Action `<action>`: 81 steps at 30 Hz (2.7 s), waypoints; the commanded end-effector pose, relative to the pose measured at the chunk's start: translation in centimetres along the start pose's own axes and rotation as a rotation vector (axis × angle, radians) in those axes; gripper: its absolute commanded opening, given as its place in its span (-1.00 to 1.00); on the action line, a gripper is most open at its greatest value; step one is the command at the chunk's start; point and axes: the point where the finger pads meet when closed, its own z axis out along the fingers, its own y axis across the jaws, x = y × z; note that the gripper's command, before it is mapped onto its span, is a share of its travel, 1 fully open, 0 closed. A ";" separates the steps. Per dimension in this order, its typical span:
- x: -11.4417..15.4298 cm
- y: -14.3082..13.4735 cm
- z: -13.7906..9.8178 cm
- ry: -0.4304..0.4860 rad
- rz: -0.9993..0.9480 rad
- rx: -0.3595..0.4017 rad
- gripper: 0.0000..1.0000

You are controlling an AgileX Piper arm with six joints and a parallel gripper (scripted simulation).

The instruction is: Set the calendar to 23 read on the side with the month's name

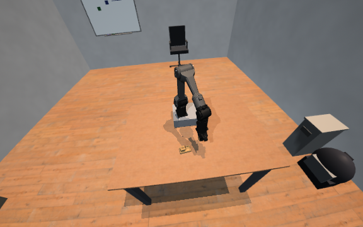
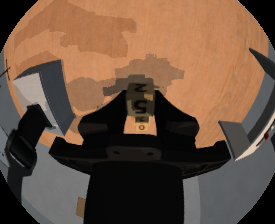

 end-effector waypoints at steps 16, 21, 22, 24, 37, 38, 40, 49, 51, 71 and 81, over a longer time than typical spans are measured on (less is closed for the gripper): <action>0.2 0.1 6.7 0.001 0.000 -0.004 -0.29; 0.2 0.1 8.2 0.001 0.000 -0.004 -0.29; 0.2 0.1 8.4 0.001 0.000 -0.004 -0.29; 0.2 0.1 8.6 0.001 0.000 -0.003 -0.29; 0.2 0.0 8.7 0.000 0.000 -0.001 -0.29; 0.2 0.0 8.7 0.000 0.000 -0.001 -0.29; 0.2 0.0 8.7 0.000 0.000 -0.001 -0.29; 0.2 0.0 8.7 0.000 0.000 -0.001 -0.29; 0.2 0.0 8.7 0.000 0.000 -0.001 -0.29; 0.2 0.1 8.6 0.000 0.000 -0.001 -0.29; 0.2 0.1 8.6 0.000 0.001 0.000 -0.29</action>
